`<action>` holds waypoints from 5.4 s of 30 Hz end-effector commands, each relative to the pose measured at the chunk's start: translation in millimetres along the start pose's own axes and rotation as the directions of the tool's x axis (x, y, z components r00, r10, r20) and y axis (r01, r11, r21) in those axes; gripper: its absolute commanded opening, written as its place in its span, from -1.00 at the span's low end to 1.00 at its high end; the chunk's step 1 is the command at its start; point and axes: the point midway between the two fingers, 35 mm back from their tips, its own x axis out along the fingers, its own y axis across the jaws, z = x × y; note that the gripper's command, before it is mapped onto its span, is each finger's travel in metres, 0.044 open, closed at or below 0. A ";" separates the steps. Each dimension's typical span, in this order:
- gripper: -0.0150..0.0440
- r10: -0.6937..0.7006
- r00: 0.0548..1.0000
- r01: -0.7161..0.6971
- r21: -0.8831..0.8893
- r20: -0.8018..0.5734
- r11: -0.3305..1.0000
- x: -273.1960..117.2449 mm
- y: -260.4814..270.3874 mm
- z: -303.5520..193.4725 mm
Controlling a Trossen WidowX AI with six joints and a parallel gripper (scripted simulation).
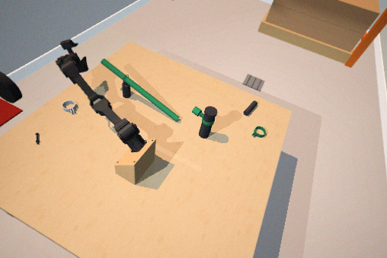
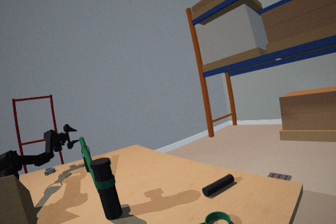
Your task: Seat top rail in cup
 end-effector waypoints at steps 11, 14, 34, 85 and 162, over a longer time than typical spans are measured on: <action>1.00 -0.238 0.967 0.227 0.106 0.096 0.968 -75.1 -122.0 -1.2; 1.00 -0.294 0.948 0.270 0.183 0.123 0.945 -104.1 -158.0 -10.1; 1.00 -0.634 0.770 0.571 0.526 -0.075 0.631 -250.4 -317.4 -170.5; 1.00 0.387 0.864 0.379 0.922 -0.321 -0.082 -175.3 -9.3 -566.8; 1.00 0.856 0.514 -0.647 0.678 0.050 0.349 -224.9 335.1 -609.2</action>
